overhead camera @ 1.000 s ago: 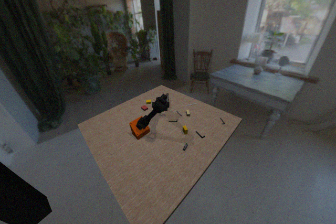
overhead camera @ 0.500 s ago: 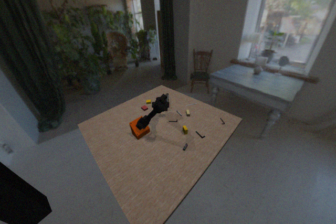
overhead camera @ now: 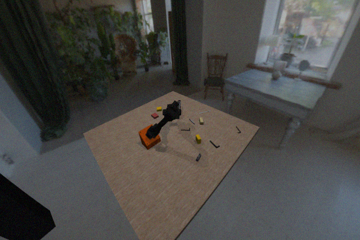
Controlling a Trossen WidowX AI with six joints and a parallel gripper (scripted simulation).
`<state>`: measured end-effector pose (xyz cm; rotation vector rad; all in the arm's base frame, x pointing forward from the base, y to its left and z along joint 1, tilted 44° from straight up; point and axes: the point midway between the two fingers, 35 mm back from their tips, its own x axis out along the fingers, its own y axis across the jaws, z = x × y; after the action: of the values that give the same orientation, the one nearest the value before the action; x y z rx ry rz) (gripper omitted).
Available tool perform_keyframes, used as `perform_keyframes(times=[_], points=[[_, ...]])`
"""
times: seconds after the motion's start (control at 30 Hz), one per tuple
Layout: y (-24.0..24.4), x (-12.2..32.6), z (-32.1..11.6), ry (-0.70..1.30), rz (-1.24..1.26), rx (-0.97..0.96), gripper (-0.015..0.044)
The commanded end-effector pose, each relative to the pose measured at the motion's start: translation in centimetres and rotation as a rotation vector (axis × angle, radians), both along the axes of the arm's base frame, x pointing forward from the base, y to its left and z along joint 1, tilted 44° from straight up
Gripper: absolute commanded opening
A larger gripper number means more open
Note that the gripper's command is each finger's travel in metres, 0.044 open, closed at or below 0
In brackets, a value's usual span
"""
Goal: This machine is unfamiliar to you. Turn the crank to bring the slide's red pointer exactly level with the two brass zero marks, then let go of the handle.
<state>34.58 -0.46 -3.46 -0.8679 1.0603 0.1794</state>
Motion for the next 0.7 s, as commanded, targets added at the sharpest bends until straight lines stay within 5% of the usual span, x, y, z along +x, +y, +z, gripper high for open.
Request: perform_keyframes(times=[0.0,0.67], points=[[0.26,-0.49,-0.74,0.022,0.008,0.011,0.0000],[0.25,-0.55,-0.90,0.022,0.008,0.011,0.0000]])
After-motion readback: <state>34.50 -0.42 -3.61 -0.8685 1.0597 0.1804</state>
